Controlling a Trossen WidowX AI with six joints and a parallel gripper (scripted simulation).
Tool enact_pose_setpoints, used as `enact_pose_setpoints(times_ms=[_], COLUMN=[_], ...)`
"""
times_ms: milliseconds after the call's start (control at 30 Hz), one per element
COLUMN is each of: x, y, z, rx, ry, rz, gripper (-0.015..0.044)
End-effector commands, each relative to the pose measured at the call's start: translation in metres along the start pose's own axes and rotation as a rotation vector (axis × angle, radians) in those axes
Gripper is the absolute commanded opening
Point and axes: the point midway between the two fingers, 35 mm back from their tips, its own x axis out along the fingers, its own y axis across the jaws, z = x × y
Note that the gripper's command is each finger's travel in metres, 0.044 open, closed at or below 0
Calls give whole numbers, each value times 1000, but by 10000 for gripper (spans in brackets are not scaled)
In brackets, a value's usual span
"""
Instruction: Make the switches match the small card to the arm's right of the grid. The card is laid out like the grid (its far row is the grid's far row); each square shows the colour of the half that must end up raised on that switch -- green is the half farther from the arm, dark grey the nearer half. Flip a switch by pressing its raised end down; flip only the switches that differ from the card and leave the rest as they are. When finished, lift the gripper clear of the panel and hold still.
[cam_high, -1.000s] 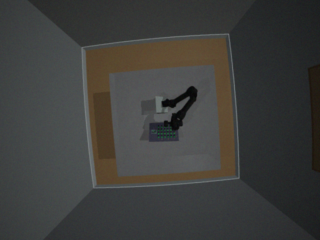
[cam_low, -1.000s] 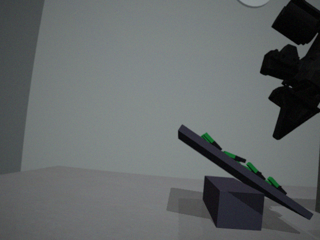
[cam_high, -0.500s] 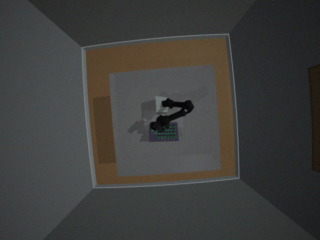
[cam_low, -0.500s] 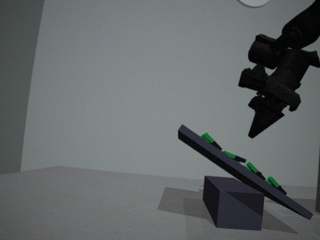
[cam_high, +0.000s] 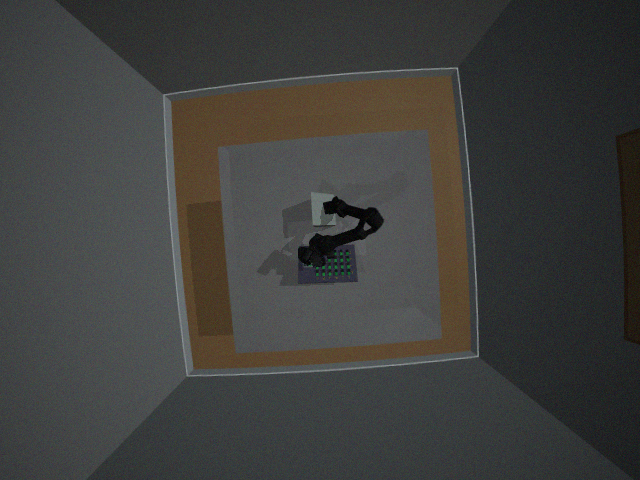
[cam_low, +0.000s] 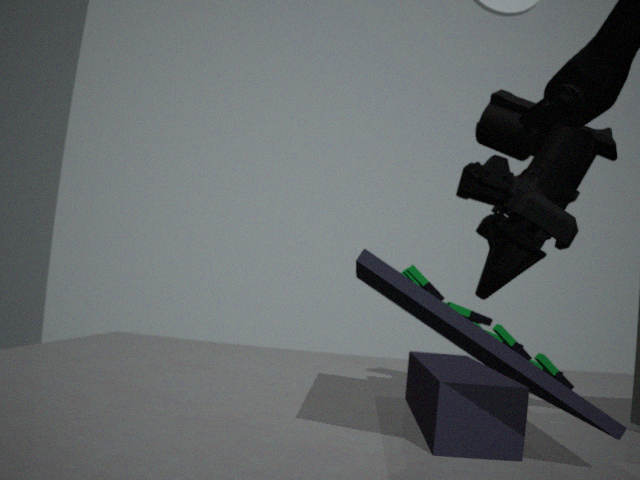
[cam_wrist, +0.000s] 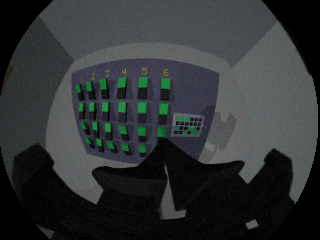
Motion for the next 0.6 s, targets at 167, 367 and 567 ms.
enact_pose_setpoints(times_ms=[167, 367, 567], x=[13, 17, 26], y=[1, 1, 1], z=[-2, -2, -1], rx=[8, 8, 8], ry=[3, 3, 2], rz=[3, 3, 4], gripper=[0, 0, 0])
